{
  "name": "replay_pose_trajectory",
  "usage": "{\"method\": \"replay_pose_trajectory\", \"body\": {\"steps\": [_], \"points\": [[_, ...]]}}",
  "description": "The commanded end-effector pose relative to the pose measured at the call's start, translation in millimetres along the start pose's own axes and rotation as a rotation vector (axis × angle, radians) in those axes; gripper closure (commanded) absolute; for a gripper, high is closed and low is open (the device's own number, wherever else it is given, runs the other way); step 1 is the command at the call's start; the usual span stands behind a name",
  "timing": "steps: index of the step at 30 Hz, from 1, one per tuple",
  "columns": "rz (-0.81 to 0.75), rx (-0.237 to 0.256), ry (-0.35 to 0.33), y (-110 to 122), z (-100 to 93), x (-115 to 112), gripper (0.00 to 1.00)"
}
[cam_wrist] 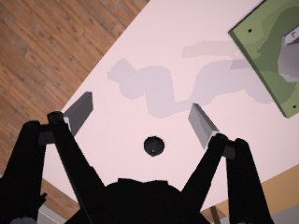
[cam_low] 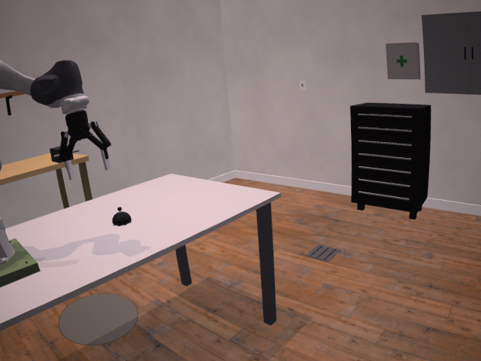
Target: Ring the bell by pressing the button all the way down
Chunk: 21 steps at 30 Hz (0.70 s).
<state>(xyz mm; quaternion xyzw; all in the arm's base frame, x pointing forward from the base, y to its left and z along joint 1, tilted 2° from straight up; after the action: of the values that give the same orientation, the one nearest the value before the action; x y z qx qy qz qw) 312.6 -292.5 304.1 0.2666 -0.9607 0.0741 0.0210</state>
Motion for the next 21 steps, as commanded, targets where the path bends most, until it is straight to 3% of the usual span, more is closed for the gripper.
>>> {"method": "replay_pose_trajectory", "body": {"steps": [1, 7, 8, 9, 17, 18, 21], "points": [[0.161, -0.001, 0.010, -5.3, 6.3, -18.6, 0.00], [0.161, -0.001, 0.010, -5.3, 6.3, -18.6, 0.00], [0.233, -0.012, 0.012, -8.5, 16.5, -44.7, 0.00], [0.239, -0.013, 0.012, -8.7, 17.4, -46.9, 0.00], [0.239, -0.013, 0.012, -8.7, 17.4, -46.9, 0.00], [0.320, -0.027, 0.009, -9.6, 29.3, -78.0, 0.00], [0.320, -0.027, 0.009, -9.6, 29.3, -78.0, 0.00]]}}
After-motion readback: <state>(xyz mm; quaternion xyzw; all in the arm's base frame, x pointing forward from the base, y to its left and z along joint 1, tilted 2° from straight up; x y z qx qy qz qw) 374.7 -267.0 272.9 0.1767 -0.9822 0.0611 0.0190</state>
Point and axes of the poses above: the point where the finger pads meet when closed, its own z axis out along the fingers, its own y axis across the jaws, x = y × z, the point moved 5 cm from there along -z, back along the fingers, and after that the axes turned 2 degrees about -z, right-handed, at the moved point
